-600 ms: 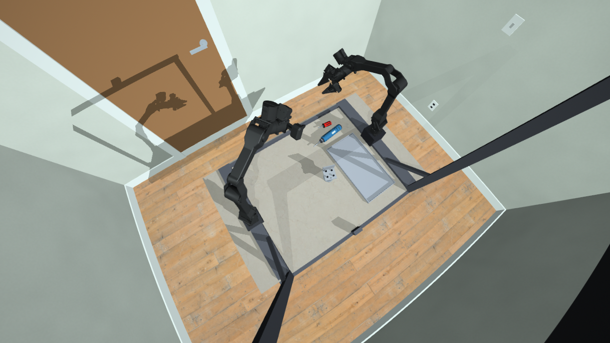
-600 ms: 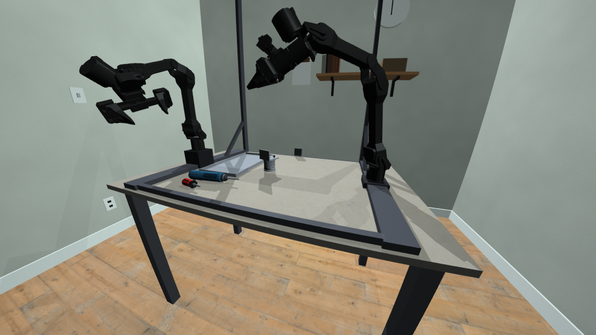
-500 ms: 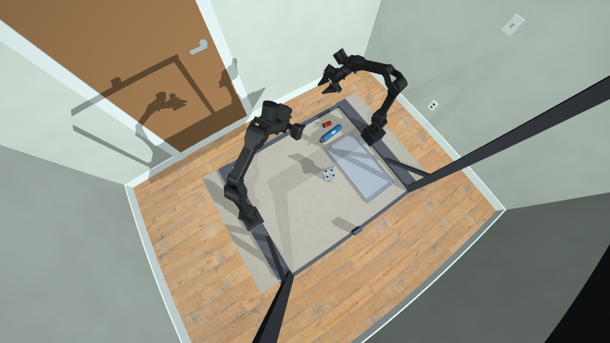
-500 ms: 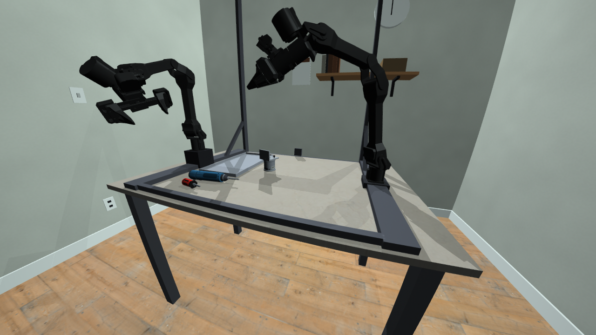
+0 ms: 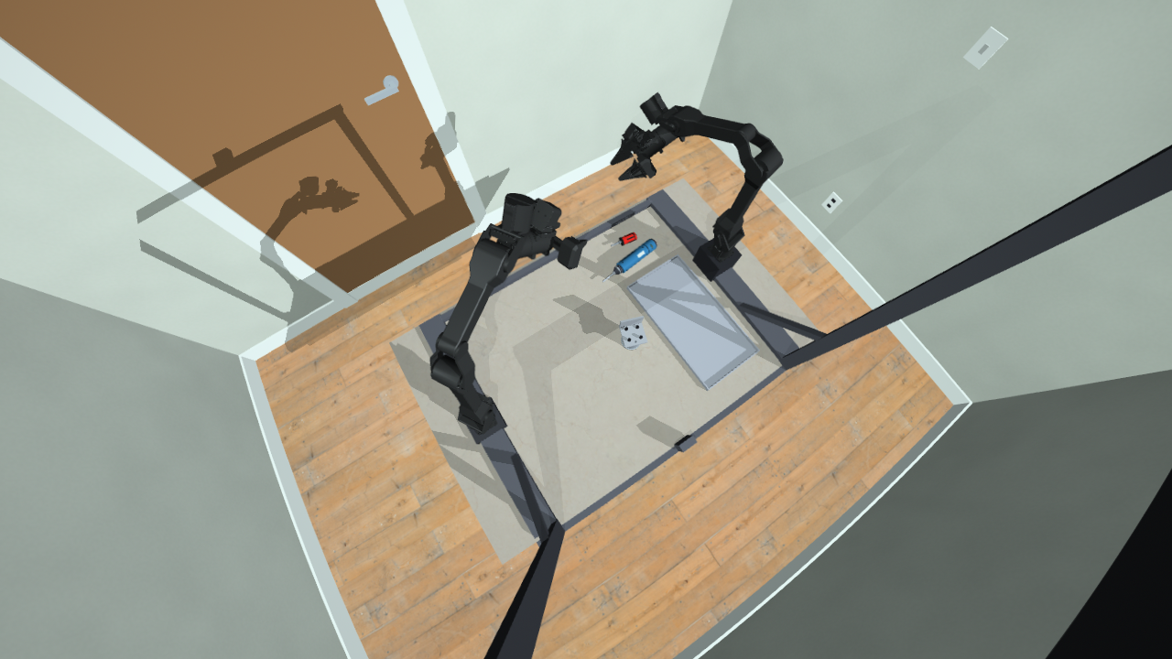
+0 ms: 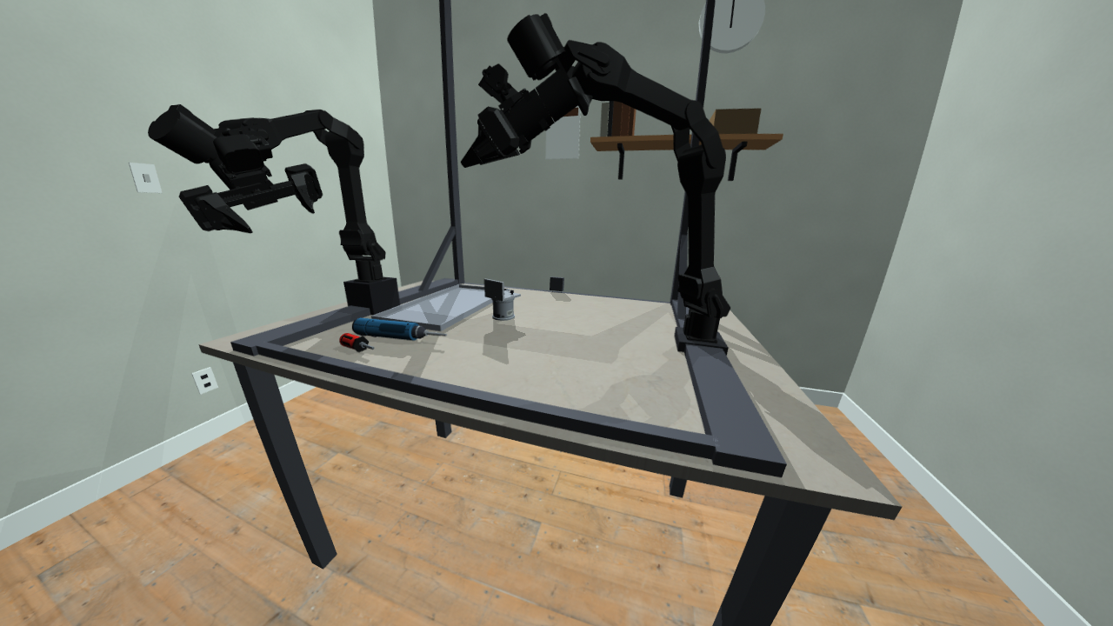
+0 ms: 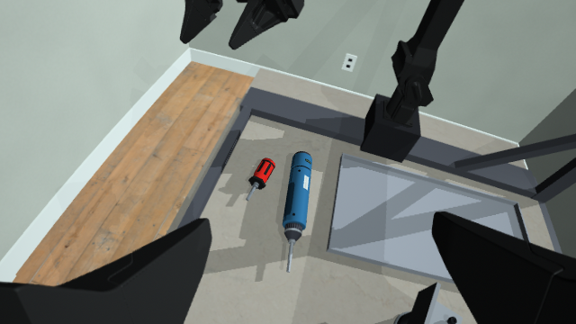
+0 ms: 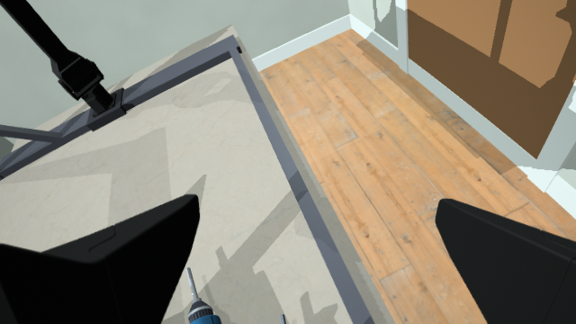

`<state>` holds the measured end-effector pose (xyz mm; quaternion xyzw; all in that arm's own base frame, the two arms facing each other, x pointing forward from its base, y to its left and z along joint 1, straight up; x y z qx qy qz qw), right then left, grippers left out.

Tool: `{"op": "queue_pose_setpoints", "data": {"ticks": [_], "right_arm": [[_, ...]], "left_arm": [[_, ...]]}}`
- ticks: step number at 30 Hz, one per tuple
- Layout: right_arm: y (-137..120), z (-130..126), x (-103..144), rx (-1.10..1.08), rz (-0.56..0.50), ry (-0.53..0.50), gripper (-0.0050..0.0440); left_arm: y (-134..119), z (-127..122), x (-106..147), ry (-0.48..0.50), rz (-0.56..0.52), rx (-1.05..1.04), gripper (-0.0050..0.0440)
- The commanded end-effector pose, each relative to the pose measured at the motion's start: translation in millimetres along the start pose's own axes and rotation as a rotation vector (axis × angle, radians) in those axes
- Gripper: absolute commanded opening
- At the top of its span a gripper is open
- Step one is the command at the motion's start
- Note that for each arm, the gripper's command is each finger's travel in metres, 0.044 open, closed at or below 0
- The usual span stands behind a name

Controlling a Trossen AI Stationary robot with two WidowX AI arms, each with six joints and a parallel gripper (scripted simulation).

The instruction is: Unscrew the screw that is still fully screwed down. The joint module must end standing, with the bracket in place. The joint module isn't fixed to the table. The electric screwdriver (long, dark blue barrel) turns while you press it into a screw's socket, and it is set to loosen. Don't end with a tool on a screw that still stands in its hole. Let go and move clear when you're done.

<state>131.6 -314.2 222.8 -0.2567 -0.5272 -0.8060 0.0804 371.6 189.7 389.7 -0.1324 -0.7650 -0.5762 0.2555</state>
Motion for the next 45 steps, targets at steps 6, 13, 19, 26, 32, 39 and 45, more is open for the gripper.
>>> {"op": "queue_pose_setpoints", "data": {"ticks": [6, 13, 19, 26, 32, 39, 45], "right_arm": [[-6.4, 11.4, 7.0, 0.023, -0.011, -0.015, 0.044], [-41.9, 45.0, 11.7, 0.042, 0.002, -0.079, 0.044], [-70.6, 69.9, 16.4, 0.058, 0.009, -0.125, 0.044], [-119.5, 108.7, 22.1, 0.069, 0.032, -0.192, 0.044], [-145.1, 129.5, 24.9, 0.074, 0.048, -0.226, 0.044], [-168.1, 153.0, 30.0, 0.102, 0.043, -0.271, 0.044], [-191.7, 170.2, 31.8, 0.109, 0.058, -0.304, 0.044]], "left_arm": [[-1.8, -9.8, 10.9, -0.003, -0.033, -0.021, 0.044], [-35.3, -28.7, 0.0, -0.023, -0.048, -0.058, 0.044], [-63.9, -44.5, -9.2, -0.04, -0.06, -0.09, 0.044], [-120.9, -75.0, -27.0, -0.072, -0.073, -0.151, 0.044], [-158.7, -96.0, -39.5, -0.094, -0.085, -0.195, 0.044], [-200.8, -119.1, -56.7, -0.117, -0.1, -0.244, 0.044], [-245.2, -141.8, -71.0, -0.14, -0.109, -0.293, 0.044]]}}
Point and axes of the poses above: on each arm, the point midway between the two fingers, 35 mm back from their tips, its own x axis back along the fingers, its own z axis across the jaws, y = z × x, the point moved 6 cm from there along x, back along the fingers
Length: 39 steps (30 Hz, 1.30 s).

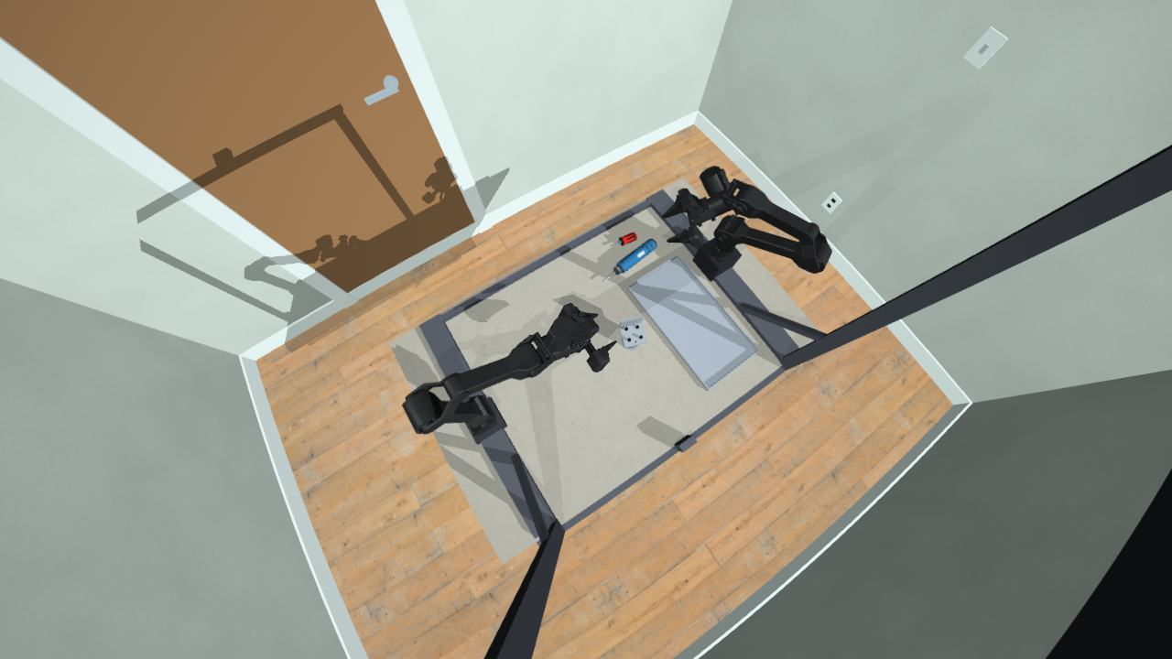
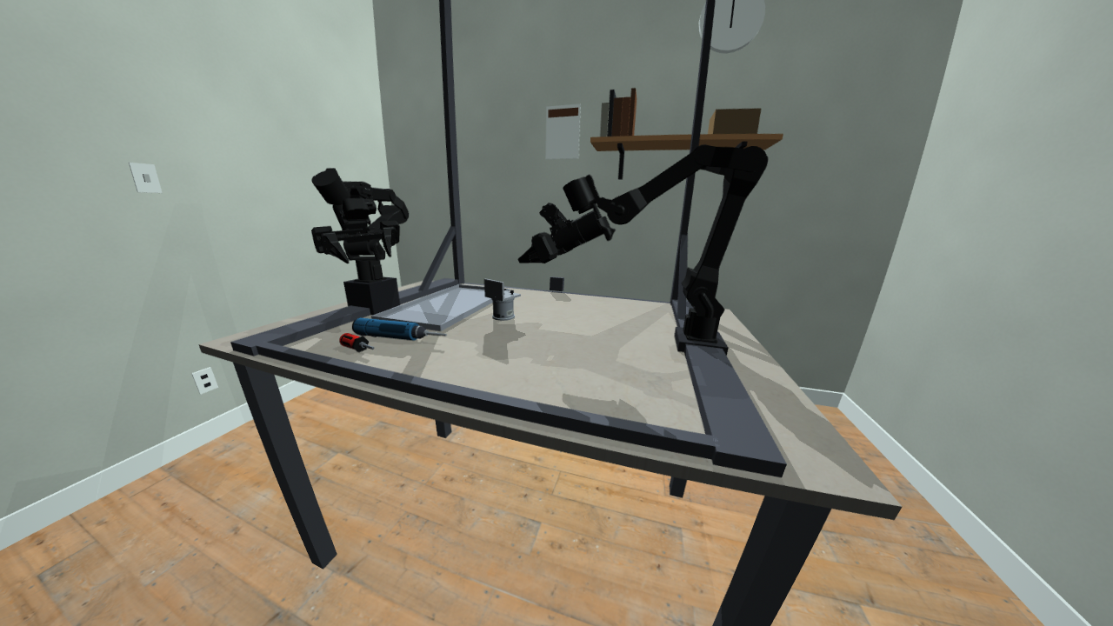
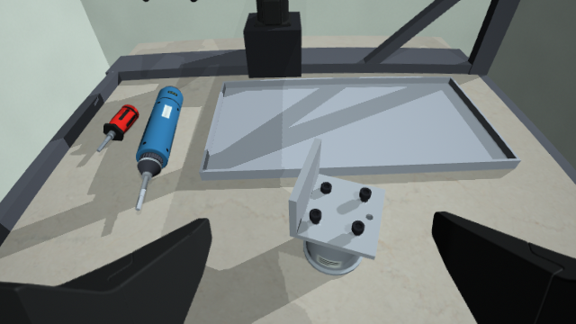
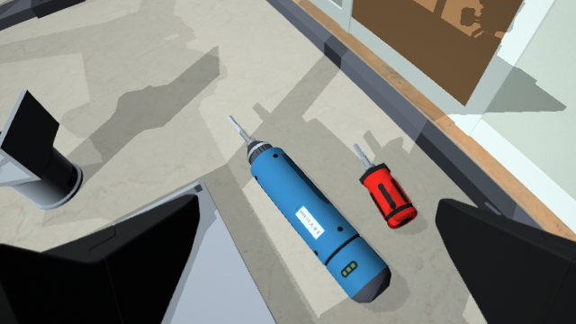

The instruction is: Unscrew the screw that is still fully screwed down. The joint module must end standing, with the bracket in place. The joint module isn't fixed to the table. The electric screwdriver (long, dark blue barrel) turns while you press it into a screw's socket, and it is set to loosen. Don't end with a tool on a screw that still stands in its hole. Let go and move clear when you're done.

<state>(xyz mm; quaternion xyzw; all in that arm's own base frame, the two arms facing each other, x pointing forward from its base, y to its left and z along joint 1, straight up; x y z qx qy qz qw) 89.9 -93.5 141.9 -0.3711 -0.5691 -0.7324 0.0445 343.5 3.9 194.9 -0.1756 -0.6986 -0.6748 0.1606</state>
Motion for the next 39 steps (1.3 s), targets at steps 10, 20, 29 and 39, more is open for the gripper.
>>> {"op": "queue_pose_setpoints", "data": {"ticks": [10, 20, 29, 39], "right_arm": [[-24.6, 22.4, 12.3, 0.012, -0.004, -0.06, 0.044], [-25.1, 23.1, 12.8, 0.013, -0.004, -0.061, 0.044], [-25.4, 22.8, 11.1, 0.01, -0.005, -0.064, 0.0344], [-25.8, 25.5, 4.5, -0.075, 0.018, -0.106, 0.0305]], "left_arm": [[-32.3, -33.3, -11.2, -0.015, -0.046, -0.049, 0.044], [-24.9, -33.0, -9.3, -0.017, -0.066, -0.049, 0.044], [-42.2, -30.1, -18.2, -0.017, -0.063, -0.051, 0.0385], [-100.9, -22.7, -47.6, -0.02, -0.026, -0.057, 0.0385]]}}
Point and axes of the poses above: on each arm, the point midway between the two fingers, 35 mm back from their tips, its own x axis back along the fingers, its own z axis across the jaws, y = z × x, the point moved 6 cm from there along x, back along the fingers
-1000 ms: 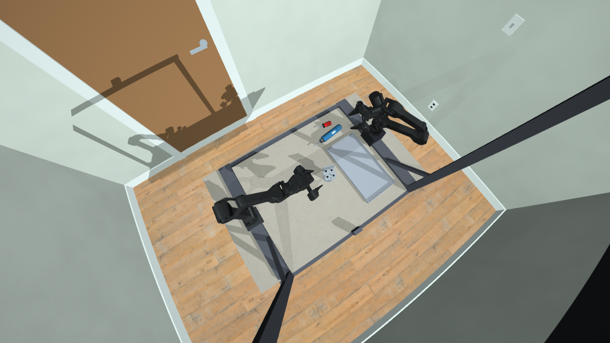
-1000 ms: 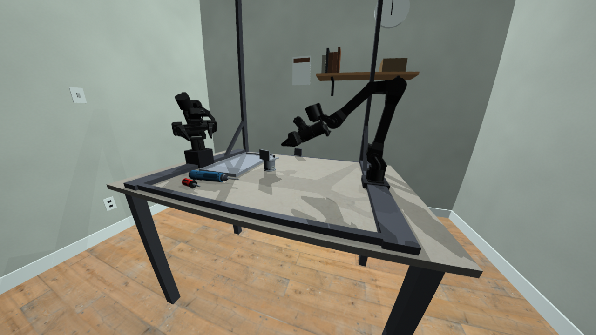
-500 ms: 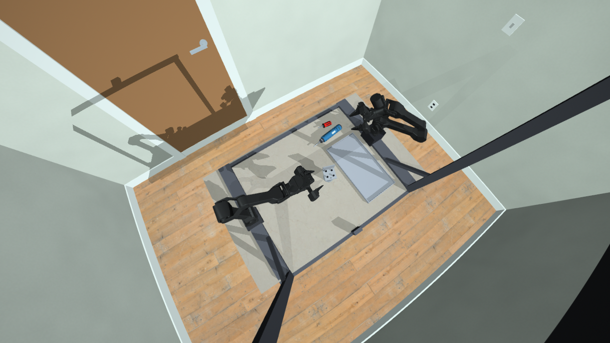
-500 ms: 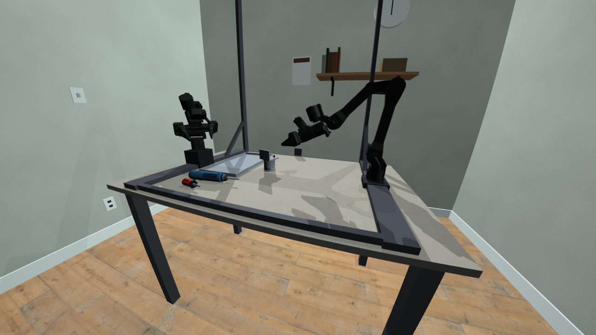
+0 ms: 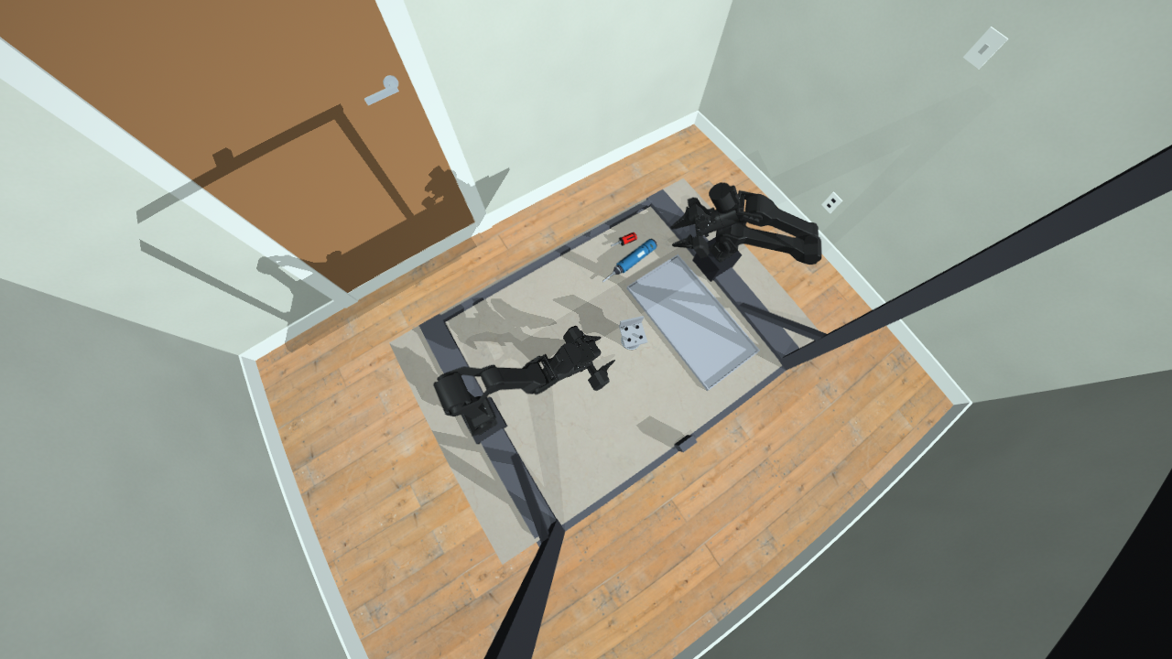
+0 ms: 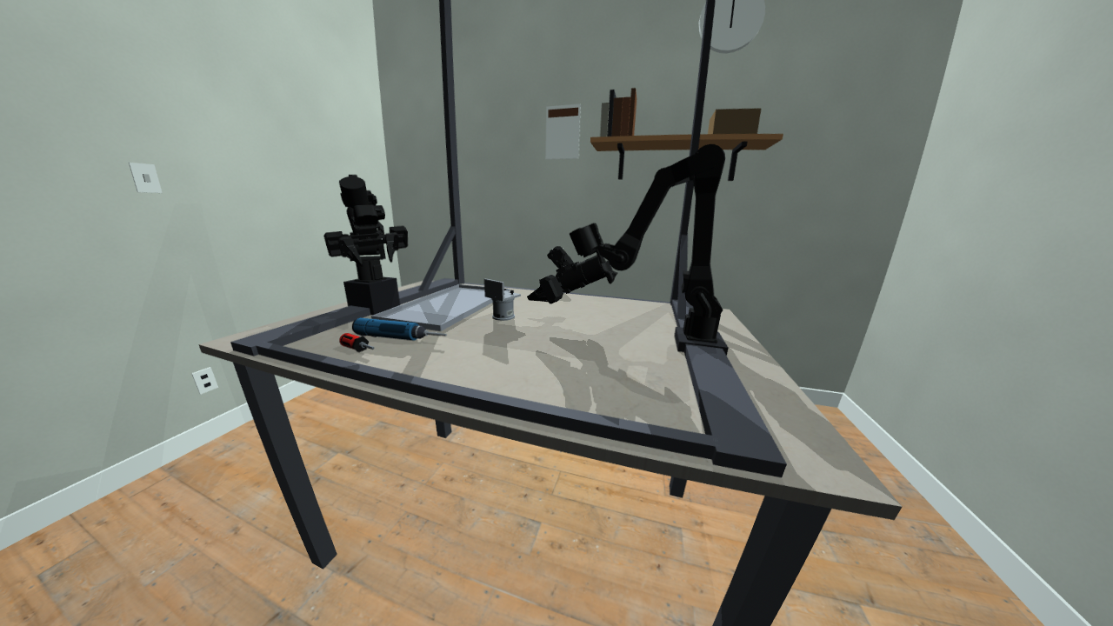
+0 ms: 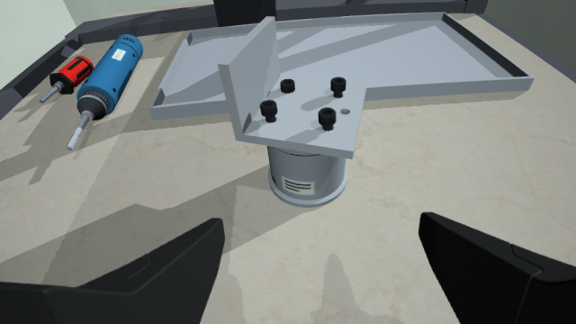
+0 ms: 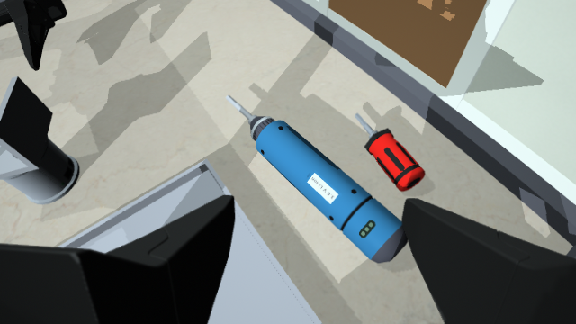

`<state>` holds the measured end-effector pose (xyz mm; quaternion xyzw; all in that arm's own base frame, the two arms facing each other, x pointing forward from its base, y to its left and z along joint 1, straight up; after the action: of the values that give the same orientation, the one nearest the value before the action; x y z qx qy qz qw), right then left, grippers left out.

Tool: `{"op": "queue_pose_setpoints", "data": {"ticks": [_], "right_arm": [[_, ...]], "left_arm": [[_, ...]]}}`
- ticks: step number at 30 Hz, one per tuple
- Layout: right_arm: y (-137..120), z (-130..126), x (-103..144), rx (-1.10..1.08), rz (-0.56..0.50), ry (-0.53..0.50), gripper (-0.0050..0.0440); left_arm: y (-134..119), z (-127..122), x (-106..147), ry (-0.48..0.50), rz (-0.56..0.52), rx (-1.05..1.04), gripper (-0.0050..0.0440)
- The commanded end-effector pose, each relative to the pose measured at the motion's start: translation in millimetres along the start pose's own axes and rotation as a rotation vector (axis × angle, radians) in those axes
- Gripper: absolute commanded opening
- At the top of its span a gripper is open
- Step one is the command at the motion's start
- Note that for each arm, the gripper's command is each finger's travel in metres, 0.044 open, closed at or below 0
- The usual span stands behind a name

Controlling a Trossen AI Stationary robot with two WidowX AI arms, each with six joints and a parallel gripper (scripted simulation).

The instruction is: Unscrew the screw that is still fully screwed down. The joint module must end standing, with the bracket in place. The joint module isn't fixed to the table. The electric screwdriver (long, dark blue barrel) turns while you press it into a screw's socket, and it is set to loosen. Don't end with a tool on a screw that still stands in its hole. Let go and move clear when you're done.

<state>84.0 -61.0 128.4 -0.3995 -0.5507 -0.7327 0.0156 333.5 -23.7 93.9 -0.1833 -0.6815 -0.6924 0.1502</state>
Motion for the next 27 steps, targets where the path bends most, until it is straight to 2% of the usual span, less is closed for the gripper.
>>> {"op": "queue_pose_setpoints", "data": {"ticks": [1, 5, 14, 20, 27], "right_arm": [[-0.8, 2.1, -4.6, -0.04, 0.017, -0.042, 0.0305], [0.1, 0.1, -7.5, -0.13, 0.022, -0.109, 0.0305], [7.4, 1.4, -19.2, -0.291, 0.037, -0.236, 0.0305], [13.1, 13.1, -26.6, -0.378, 0.053, -0.244, 0.0305], [18.3, 22.7, -45.4, -0.577, 0.095, -0.334, 0.0305]], "left_arm": [[-8.1, 1.5, -12.1, -0.006, -0.048, -0.003, 0.0385], [-24.8, 3.1, -21.7, -0.008, -0.058, -0.002, 0.0385], [-22.7, 4.6, -32.8, -0.01, -0.192, -0.001, 0.0385], [-23.7, 4.5, -33.9, -0.011, -0.204, -0.001, 0.0385], [-23.9, 4.5, -34.2, -0.011, -0.208, -0.001, 0.0385]]}}
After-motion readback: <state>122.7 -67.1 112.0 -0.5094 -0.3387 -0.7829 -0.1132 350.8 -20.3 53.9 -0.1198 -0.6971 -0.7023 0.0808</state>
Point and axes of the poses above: on each arm, the point midway between the two fingers, 35 mm back from their tips, its own x axis back along the fingers, its own z axis across the jaws, y = z × x, the point moved 6 cm from there along x, back along the fingers
